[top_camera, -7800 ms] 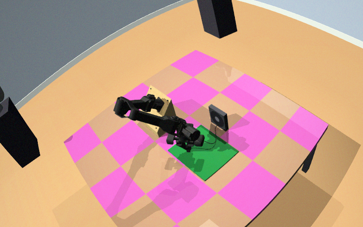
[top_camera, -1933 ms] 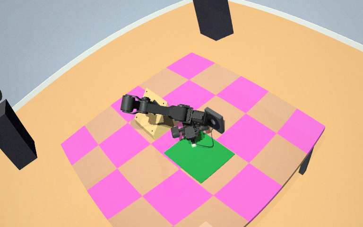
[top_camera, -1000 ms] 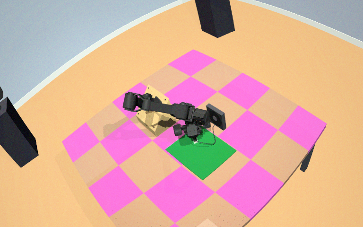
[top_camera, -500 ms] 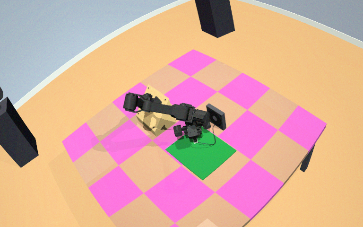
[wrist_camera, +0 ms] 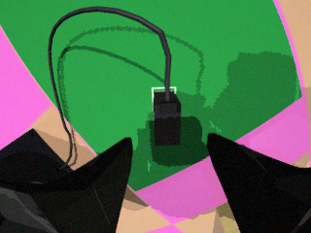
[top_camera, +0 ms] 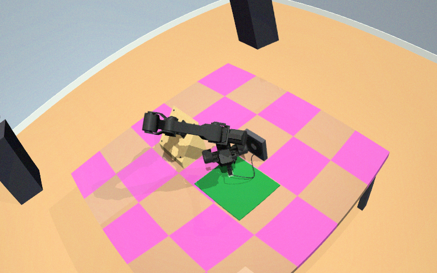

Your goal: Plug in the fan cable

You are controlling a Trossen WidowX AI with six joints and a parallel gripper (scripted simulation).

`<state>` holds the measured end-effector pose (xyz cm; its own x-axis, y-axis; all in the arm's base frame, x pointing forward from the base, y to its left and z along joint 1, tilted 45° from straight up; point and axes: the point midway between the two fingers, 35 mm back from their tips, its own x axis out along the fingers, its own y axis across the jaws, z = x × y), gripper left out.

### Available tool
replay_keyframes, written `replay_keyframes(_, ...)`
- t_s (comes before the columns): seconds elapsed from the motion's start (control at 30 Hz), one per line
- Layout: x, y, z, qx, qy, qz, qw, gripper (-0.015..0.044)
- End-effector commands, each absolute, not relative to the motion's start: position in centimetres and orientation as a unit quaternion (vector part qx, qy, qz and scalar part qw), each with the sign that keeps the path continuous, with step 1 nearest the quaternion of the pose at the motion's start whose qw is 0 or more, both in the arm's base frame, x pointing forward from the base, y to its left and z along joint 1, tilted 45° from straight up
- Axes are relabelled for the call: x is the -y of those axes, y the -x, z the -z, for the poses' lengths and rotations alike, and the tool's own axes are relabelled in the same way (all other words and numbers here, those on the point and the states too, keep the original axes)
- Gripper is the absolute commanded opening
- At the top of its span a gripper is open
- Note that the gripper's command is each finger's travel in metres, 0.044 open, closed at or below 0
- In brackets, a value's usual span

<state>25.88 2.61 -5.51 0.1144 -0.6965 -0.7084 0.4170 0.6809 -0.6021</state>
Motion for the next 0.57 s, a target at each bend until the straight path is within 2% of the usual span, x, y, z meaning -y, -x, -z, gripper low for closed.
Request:
replay_keyframes(0.0,-4.3,-25.8,3.8,-0.544,0.122,0.377,0.739,0.026)
replay_keyframes(0.2,-4.4,-24.9,3.9,-0.545,0.121,0.376,0.739,0.026)
replay_keyframes(0.43,-3.2,-15.6,4.1,-0.548,0.122,0.375,0.738,0.026)
replay_keyframes(0.53,-2.5,-13.8,4.1,-0.547,0.123,0.377,0.737,0.026)
